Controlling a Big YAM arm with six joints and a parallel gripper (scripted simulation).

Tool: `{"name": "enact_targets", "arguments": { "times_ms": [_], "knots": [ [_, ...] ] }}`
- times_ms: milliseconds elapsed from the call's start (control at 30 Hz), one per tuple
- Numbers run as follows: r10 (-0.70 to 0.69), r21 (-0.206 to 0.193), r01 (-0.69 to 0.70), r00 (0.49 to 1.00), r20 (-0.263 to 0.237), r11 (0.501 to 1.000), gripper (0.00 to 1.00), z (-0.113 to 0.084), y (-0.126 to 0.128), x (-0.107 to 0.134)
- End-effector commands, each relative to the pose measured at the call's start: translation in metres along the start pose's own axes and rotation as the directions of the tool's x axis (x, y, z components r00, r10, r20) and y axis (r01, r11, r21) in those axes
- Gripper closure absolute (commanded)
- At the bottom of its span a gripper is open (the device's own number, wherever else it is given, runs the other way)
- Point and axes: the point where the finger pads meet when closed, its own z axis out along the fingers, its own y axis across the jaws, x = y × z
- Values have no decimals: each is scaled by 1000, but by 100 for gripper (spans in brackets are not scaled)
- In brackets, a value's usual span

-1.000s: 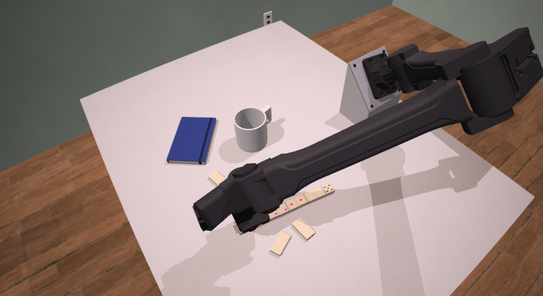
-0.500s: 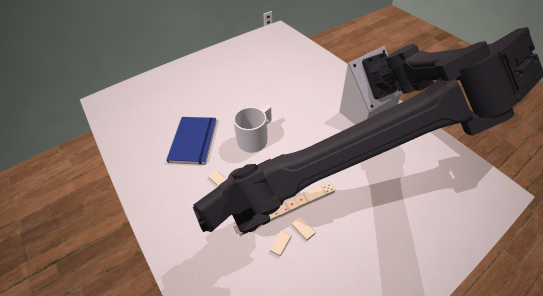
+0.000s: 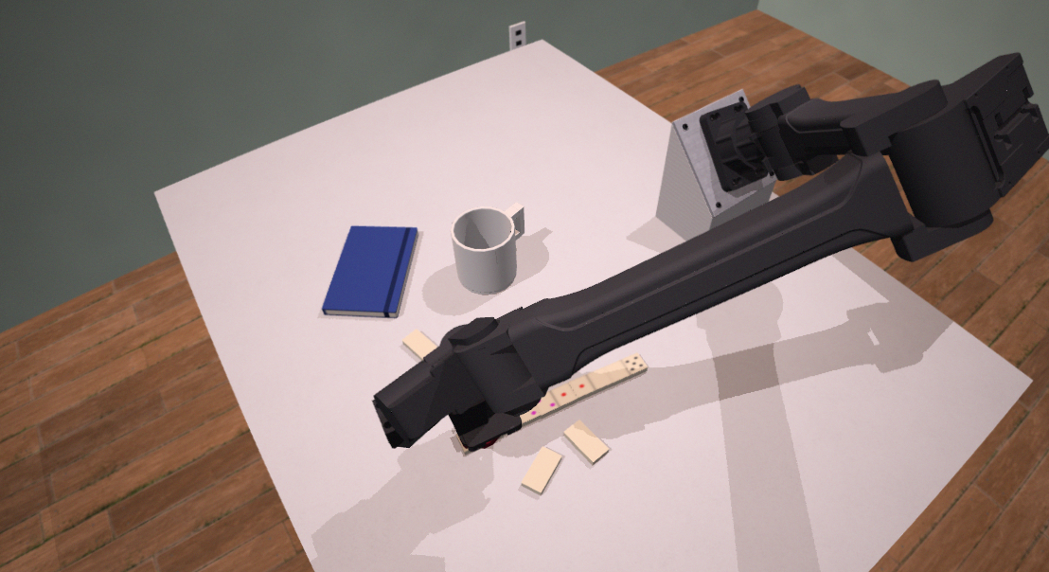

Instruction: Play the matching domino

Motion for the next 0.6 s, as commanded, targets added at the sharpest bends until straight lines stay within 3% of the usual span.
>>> {"name": "enact_targets", "arguments": {
  "times_ms": [0, 133, 567],
  "knots": [
    [-23, 0, 23, 1000, 14, 1000, 78, -5, 10, -7],
    [-4, -2, 4, 1000, 9, 1000, 78, -4, 2, -3],
    [-25, 0, 25, 1000, 14, 1000, 78, -5, 11, -7]
  ]
}}
